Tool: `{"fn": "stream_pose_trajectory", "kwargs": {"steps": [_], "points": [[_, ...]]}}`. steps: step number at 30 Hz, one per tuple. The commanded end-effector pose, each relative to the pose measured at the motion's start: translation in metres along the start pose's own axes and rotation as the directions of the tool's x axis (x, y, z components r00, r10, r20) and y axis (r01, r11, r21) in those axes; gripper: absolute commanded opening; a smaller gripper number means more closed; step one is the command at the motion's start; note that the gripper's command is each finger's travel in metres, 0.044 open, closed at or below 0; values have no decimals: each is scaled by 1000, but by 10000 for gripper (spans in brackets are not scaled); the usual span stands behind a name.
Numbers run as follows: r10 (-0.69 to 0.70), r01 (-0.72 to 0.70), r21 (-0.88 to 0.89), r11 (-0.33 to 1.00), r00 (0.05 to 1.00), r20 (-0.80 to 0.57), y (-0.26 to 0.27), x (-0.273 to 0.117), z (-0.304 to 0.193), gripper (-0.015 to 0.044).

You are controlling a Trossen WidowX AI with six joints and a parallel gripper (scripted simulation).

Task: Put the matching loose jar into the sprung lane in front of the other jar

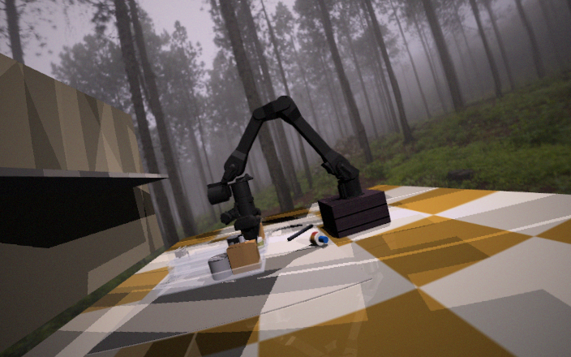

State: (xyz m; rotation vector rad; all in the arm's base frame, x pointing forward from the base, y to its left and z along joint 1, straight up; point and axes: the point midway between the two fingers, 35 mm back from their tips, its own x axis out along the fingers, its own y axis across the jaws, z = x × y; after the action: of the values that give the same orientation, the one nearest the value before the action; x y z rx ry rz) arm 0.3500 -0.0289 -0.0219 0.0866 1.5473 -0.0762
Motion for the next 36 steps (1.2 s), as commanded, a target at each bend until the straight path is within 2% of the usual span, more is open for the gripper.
{"fn": "stream_pose_trajectory", "kwargs": {"steps": [1,30,36], "points": [[0,0,-4,1000,1000,14,0,0,2,0],[0,0,-4,1000,1000,13,0,0,-4,0],[0,0,-4,1000,1000,13,0,0,-3,157]]}}
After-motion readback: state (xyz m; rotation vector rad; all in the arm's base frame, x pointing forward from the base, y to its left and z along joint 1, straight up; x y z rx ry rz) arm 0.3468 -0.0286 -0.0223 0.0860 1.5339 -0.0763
